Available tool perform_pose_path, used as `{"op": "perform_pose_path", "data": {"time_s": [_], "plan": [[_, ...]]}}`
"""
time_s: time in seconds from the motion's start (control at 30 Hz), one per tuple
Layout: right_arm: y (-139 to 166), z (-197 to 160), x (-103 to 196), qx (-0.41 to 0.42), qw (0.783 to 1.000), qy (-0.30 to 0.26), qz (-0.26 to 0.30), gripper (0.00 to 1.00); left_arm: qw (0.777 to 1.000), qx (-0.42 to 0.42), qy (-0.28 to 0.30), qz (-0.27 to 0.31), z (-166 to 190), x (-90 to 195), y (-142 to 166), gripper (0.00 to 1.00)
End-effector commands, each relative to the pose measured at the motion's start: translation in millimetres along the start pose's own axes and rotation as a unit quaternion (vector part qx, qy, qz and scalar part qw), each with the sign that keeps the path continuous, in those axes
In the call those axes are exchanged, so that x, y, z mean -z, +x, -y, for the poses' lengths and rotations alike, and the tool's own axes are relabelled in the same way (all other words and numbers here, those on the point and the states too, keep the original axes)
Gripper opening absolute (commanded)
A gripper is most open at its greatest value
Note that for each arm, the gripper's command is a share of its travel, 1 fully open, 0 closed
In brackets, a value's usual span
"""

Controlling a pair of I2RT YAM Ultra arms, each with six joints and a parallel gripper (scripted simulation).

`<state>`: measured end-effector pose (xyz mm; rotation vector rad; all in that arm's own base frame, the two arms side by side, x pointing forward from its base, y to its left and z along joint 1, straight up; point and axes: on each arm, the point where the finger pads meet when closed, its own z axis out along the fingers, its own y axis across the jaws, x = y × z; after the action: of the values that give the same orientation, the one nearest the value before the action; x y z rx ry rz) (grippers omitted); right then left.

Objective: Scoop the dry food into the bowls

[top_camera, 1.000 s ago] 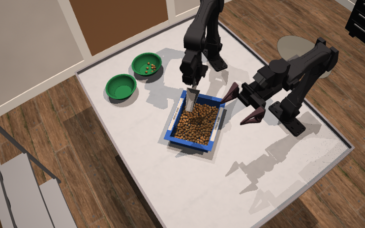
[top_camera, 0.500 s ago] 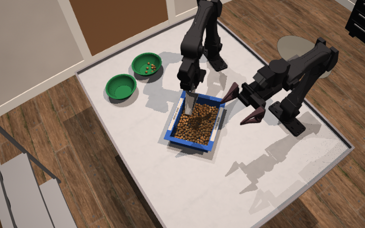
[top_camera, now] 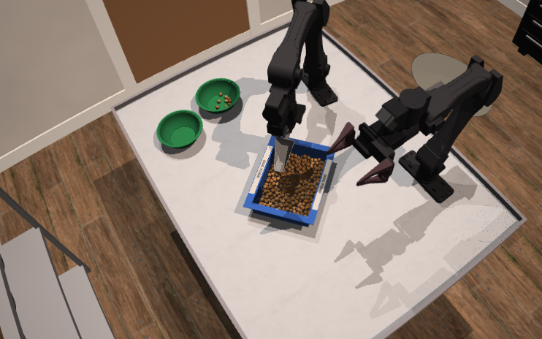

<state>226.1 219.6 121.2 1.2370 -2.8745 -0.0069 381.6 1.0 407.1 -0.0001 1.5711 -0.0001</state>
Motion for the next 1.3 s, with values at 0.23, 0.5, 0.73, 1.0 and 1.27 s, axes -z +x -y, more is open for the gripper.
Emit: {"op": "perform_pose_path", "data": {"time_s": [0.23,0.5,0.73,1.0,1.27], "plan": [[-5.3,1.2,-7.1,-0.004,1.0,0.001,0.011,0.0,1.0,0.0,0.0,0.017,0.0,4.1,-13.6,1.0],[-7.9,1.8,-17.8,-0.004,1.0,0.001,0.001,0.0,1.0,0.0,0.0,0.017,0.0,4.1,-13.6,1.0],[-18.2,3.6,3.7,-0.005,0.999,0.004,0.038,0.0,1.0,0.0,0.0,0.017,0.0,4.1,-13.6,1.0],[-24.6,-1.3,-4.1,0.002,1.0,0.003,0.029,0.0,1.0,0.0,0.0,0.017,0.0,4.1,-13.6,1.0],[-23.6,0.7,-6.3,-0.002,1.0,-0.001,0.023,0.0,1.0,0.0,0.0,0.017,0.0,4.1,-13.6,1.0]]}}
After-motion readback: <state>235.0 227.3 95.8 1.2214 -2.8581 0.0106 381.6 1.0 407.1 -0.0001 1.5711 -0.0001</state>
